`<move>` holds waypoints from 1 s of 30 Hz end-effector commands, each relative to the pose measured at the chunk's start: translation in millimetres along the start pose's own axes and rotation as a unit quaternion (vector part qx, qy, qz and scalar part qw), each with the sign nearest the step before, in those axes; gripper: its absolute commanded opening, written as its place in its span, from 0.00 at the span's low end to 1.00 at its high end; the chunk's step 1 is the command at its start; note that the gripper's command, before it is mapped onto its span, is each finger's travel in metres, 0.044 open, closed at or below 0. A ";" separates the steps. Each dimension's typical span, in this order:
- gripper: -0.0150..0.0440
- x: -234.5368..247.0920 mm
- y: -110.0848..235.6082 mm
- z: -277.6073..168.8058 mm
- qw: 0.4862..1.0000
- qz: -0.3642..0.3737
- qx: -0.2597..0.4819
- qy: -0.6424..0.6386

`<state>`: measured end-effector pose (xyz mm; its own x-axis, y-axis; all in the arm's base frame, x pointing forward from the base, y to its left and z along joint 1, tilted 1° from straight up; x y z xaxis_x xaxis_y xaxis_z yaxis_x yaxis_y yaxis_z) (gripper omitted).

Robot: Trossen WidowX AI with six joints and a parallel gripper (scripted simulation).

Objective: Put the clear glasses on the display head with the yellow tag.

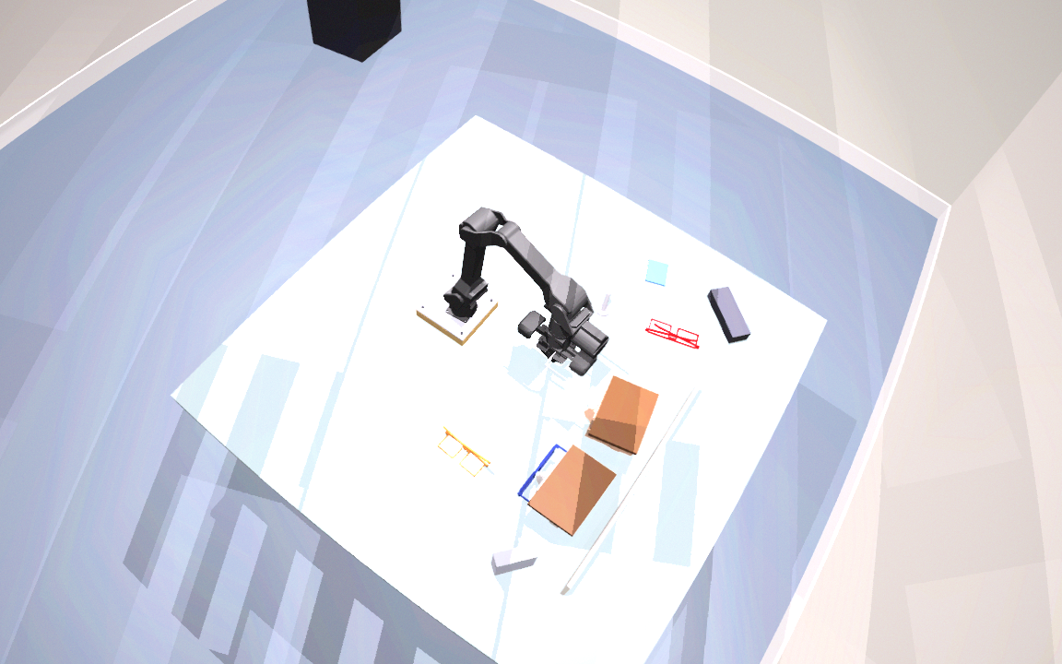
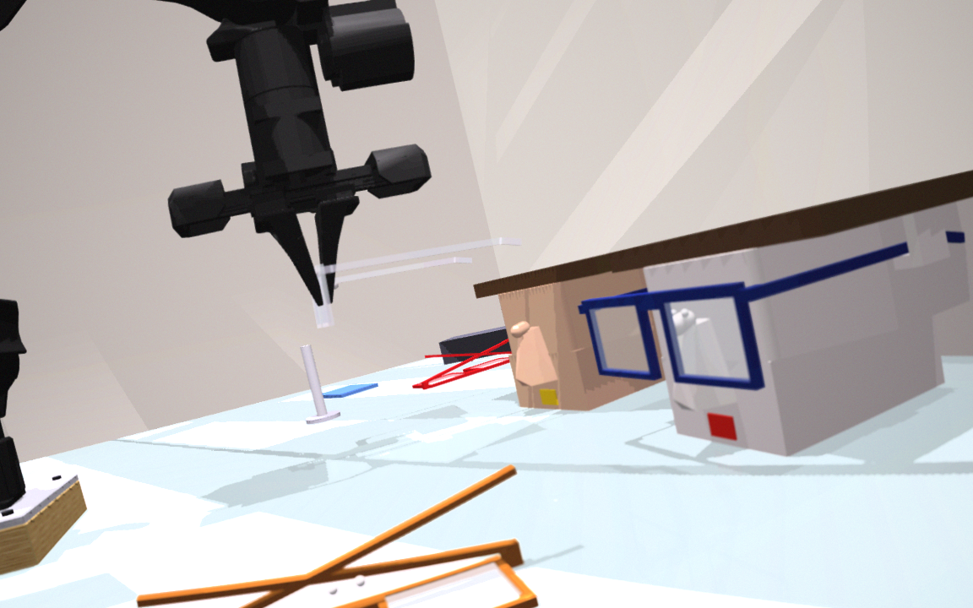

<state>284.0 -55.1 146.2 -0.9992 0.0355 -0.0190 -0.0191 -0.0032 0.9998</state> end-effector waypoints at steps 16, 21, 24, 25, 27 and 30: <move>0.25 32.3 3.8 -87.6 0.993 -0.001 0.003 0.116; 0.25 34.0 2.9 -90.1 0.993 -0.003 0.003 0.120; 0.25 34.3 0.5 -89.8 0.993 -0.010 0.002 0.120; 0.25 34.5 -0.4 -89.8 0.993 -0.014 0.002 0.120; 0.25 34.8 -2.5 -89.8 0.993 -0.023 0.002 0.120; 0.25 35.6 -7.3 -89.9 0.992 -0.040 0.002 0.120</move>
Point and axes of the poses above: the point midway between the two fingers, 35 mm back from their tips, its own y axis back along the fingers, its own x axis across the jaws, z = x × y, the point moved 2 cm from there along y, back along the fingers, and after that the axes turned 6 degrees about y, right-handed, at the moved point
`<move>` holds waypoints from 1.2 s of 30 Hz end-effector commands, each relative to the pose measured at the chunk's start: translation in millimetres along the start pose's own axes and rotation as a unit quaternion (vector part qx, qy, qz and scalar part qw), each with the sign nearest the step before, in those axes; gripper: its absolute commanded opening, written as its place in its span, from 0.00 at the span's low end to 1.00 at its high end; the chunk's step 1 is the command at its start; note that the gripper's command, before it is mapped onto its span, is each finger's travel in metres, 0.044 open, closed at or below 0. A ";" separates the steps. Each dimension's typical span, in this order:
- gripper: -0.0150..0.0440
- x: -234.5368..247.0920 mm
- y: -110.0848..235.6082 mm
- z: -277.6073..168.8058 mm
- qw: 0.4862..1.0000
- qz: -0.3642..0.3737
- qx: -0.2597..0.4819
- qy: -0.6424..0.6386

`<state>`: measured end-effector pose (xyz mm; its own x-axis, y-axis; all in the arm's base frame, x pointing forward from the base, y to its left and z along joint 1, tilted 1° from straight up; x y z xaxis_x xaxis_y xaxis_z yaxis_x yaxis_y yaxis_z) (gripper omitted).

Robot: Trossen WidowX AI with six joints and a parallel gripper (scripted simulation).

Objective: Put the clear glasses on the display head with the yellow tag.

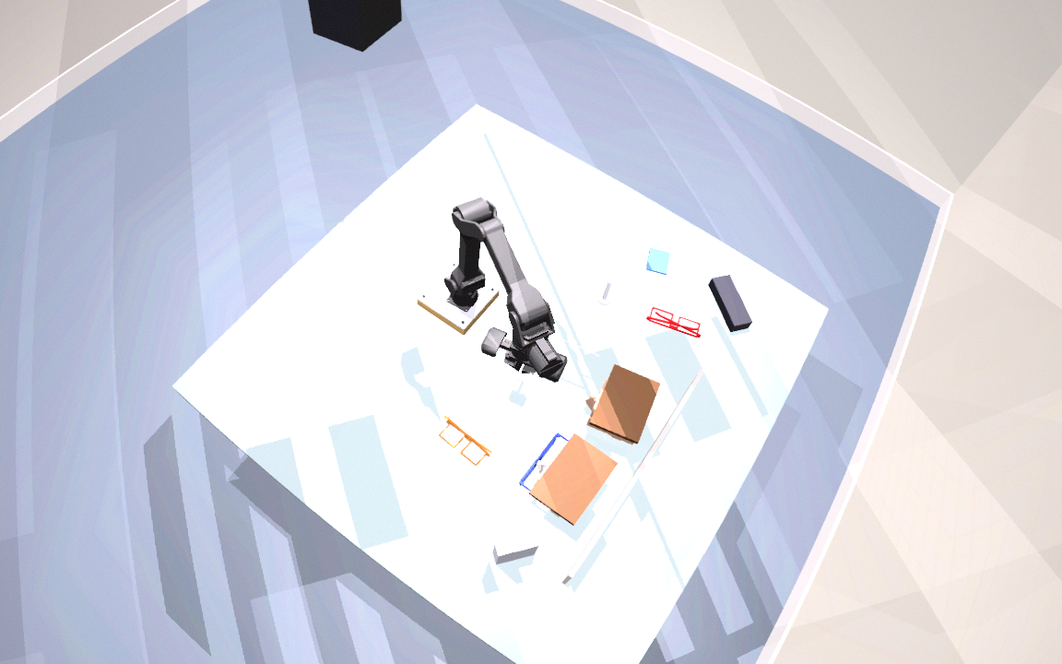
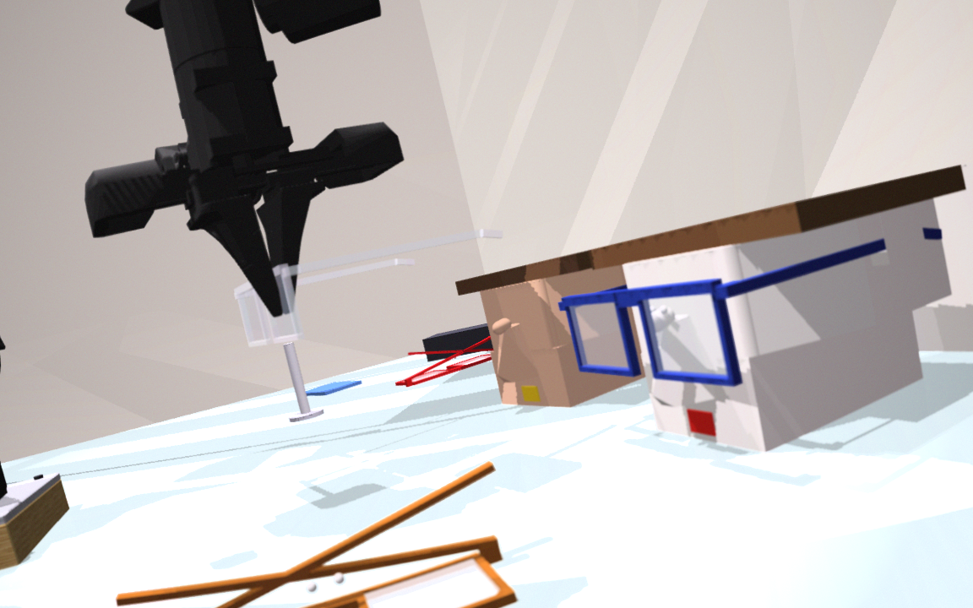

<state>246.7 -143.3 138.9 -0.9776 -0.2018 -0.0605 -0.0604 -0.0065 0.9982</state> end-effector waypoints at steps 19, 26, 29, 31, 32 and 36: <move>0.25 2.6 -27.8 -0.8 1.000 0.005 0.002 0.001; 0.25 2.9 -36.2 -1.1 1.000 0.000 0.002 0.001; 0.25 3.1 -39.9 -1.3 1.000 -0.001 0.002 0.001; 0.25 3.3 -42.3 -1.4 1.000 -0.001 0.002 0.001; 0.25 3.4 -43.5 -1.5 1.000 -0.001 0.002 0.001; 0.25 3.6 -46.6 -1.6 1.000 -0.001 0.002 0.001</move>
Point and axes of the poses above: the point midway between the two fingers, 35 mm back from their tips, its own y axis back along the fingers, its own x axis across the jaws, z = x × y, the point moved 2 cm from there along y, back along the fingers, and after that the axes turned 6 degrees about y, right-handed, at the moved point
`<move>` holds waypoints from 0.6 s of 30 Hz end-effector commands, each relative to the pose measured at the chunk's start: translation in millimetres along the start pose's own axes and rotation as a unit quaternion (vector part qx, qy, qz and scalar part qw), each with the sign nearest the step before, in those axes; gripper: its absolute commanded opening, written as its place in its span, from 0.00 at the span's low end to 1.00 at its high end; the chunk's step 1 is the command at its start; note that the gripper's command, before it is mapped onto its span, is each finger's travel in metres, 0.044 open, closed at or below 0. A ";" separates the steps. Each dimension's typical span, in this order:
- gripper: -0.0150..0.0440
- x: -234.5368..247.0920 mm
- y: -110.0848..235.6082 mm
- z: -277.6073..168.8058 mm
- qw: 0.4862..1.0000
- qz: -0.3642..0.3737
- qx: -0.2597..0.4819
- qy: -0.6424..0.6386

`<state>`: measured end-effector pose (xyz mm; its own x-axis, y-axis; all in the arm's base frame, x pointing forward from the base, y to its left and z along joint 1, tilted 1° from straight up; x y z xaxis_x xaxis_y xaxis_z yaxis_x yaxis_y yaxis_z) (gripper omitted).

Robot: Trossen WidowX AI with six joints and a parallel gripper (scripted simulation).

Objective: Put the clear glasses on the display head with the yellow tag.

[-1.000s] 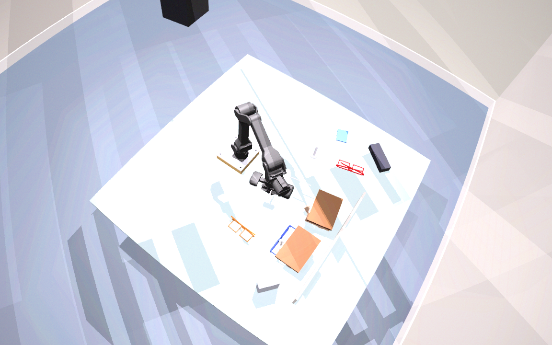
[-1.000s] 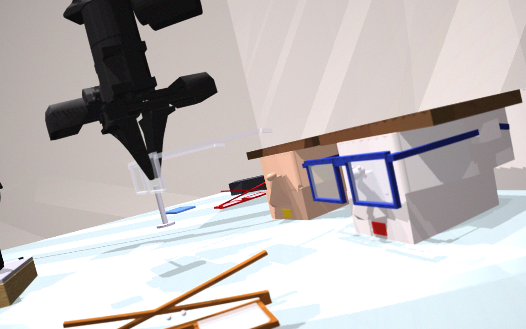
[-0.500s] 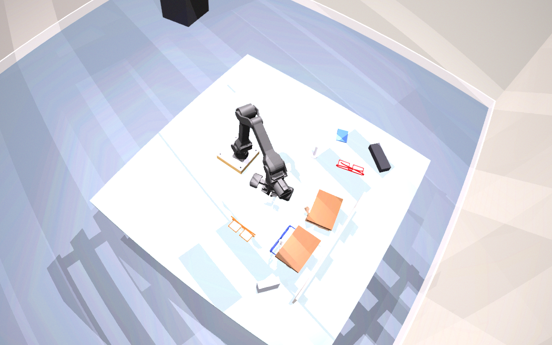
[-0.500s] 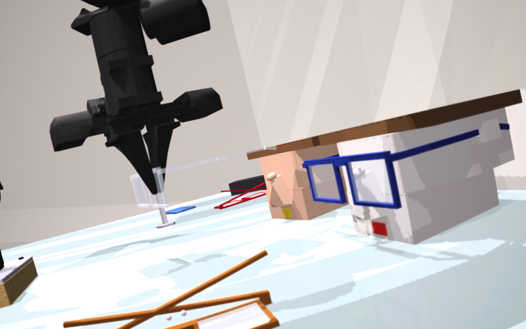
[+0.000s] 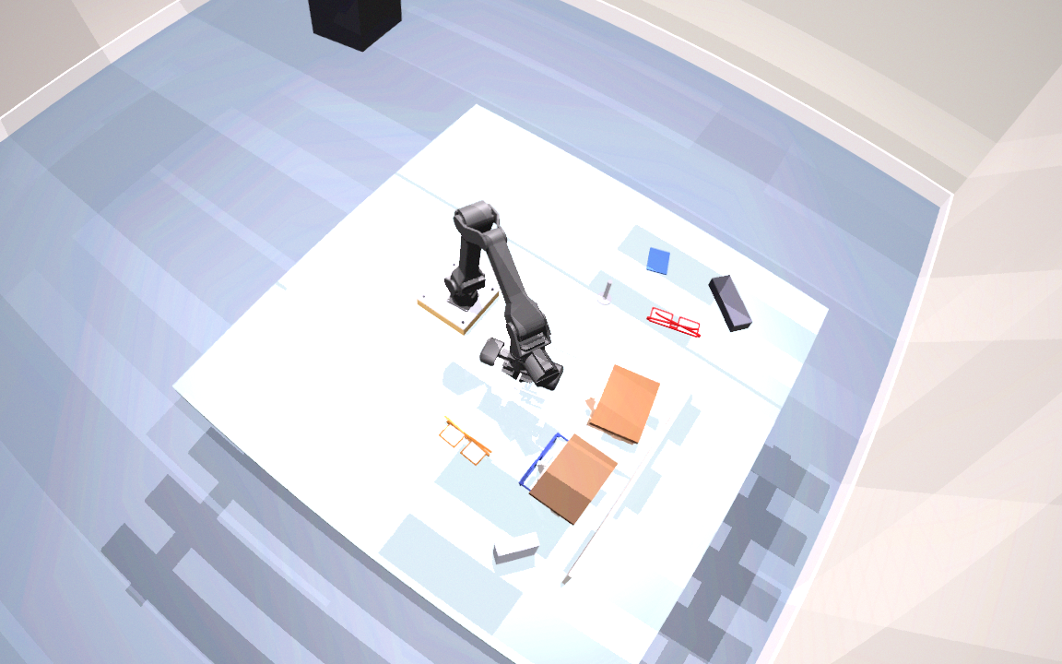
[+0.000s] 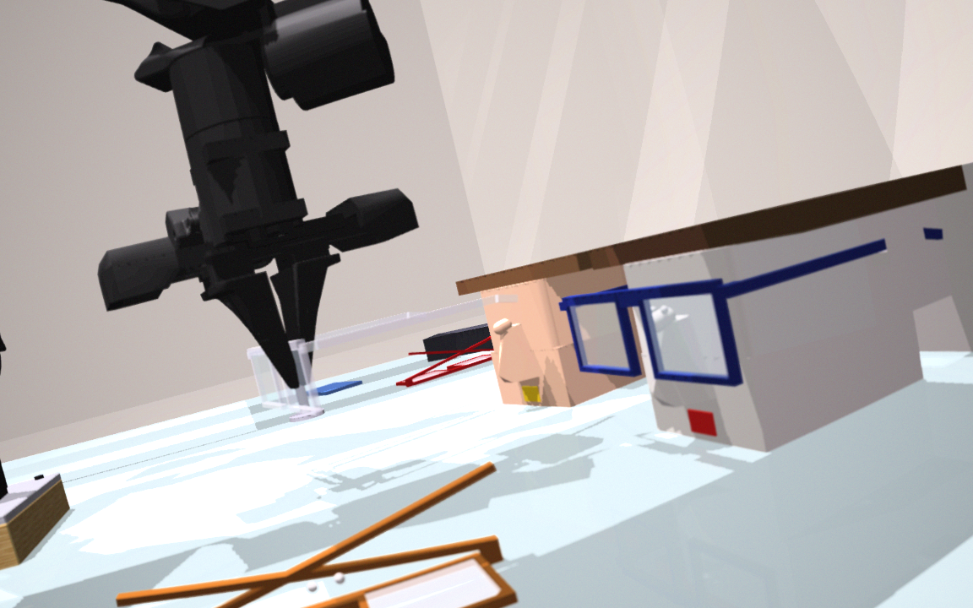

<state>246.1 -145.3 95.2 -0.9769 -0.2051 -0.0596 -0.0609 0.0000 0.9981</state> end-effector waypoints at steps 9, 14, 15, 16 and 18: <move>0.25 -8.7 -3.8 -1.0 1.000 -0.002 -0.001 -0.001; 0.25 -15.1 -4.4 -1.6 1.000 -0.006 0.000 -0.001; 0.25 -16.2 -4.5 -1.7 1.000 -0.006 0.000 -0.001; 0.25 -17.4 -4.6 -1.8 1.000 -0.007 0.000 -0.001; 0.25 -19.8 -4.7 -2.1 1.000 -0.007 0.000 -0.001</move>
Point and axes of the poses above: the point midway between the two fingers, 35 mm back from their tips, its own y axis back along the fingers, its own x axis across the jaws, z = x × y, the point moved 2 cm from there along y, back along the fingers, and after that the axes turned 6 degrees about y, right-handed, at the moved point
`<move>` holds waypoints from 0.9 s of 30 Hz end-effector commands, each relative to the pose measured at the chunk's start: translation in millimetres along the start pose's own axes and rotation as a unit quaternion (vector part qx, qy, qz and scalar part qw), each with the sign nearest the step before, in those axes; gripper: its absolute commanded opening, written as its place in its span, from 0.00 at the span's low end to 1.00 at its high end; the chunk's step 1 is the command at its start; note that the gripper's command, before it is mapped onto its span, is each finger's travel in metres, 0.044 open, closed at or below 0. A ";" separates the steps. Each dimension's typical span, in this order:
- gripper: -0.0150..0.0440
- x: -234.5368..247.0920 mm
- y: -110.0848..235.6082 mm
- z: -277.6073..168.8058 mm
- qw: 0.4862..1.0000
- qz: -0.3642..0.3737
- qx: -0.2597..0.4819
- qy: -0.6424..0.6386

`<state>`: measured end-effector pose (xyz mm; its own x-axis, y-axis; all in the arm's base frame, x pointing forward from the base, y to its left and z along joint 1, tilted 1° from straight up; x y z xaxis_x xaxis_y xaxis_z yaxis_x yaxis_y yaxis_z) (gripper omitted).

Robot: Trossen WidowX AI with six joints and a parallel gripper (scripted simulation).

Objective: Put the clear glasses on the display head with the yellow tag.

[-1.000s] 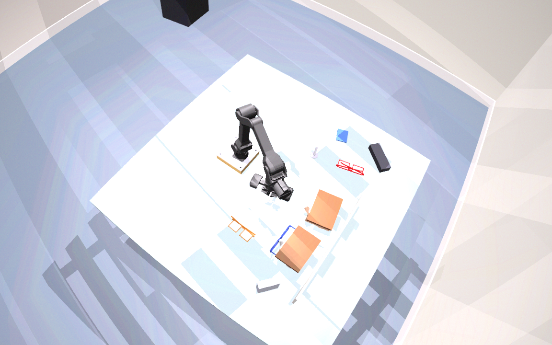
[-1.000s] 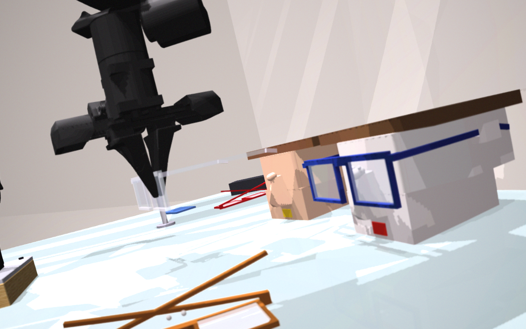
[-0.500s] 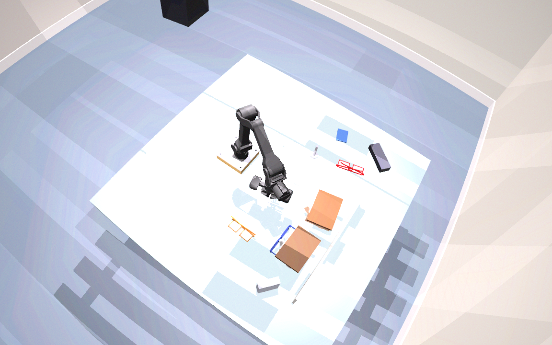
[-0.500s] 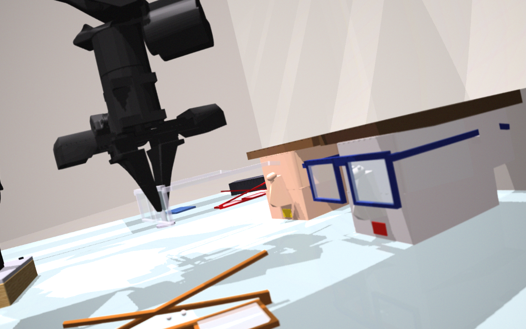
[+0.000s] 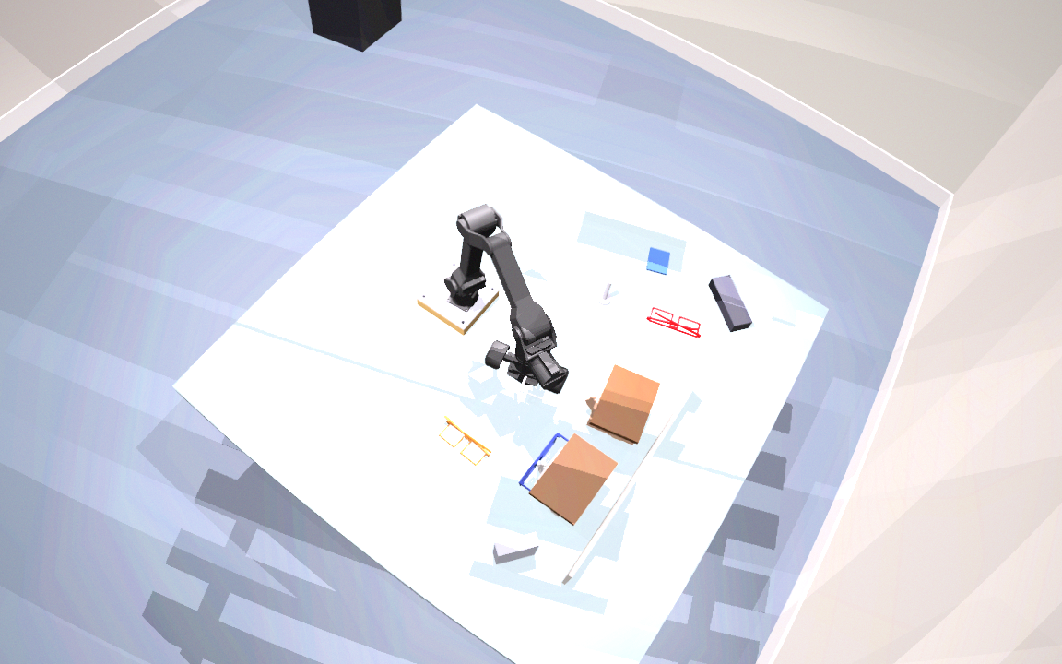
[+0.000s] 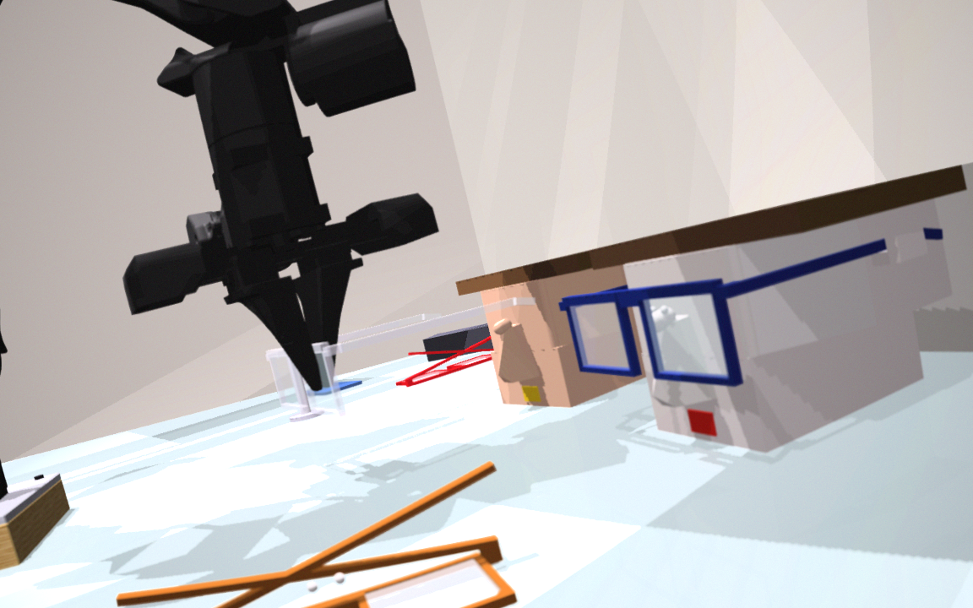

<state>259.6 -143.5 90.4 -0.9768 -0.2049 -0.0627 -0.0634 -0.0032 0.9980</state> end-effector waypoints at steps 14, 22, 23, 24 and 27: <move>0.25 -24.6 0.2 -3.0 1.000 -0.006 0.001 0.000; 0.25 -36.4 -0.1 -4.2 1.000 -0.004 0.001 0.000; 0.25 -37.9 -0.2 -4.4 1.000 -0.004 0.001 0.000; 0.25 -39.3 -0.2 -4.5 1.000 -0.004 0.001 0.000; 0.25 -43.8 -0.3 -5.0 1.000 -0.004 0.001 0.000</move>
<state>297.3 -140.0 91.5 -0.9763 -0.2052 -0.0688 -0.0692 -0.0051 0.9976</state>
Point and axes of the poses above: the point midway between the two fingers, 35 mm back from their tips, its own y axis back along the fingers, its own x axis across the jaws, z = x × y, the point moved 2 cm from there along y, back along the fingers, and after that the axes turned 6 degrees about y, right-handed, at the moved point
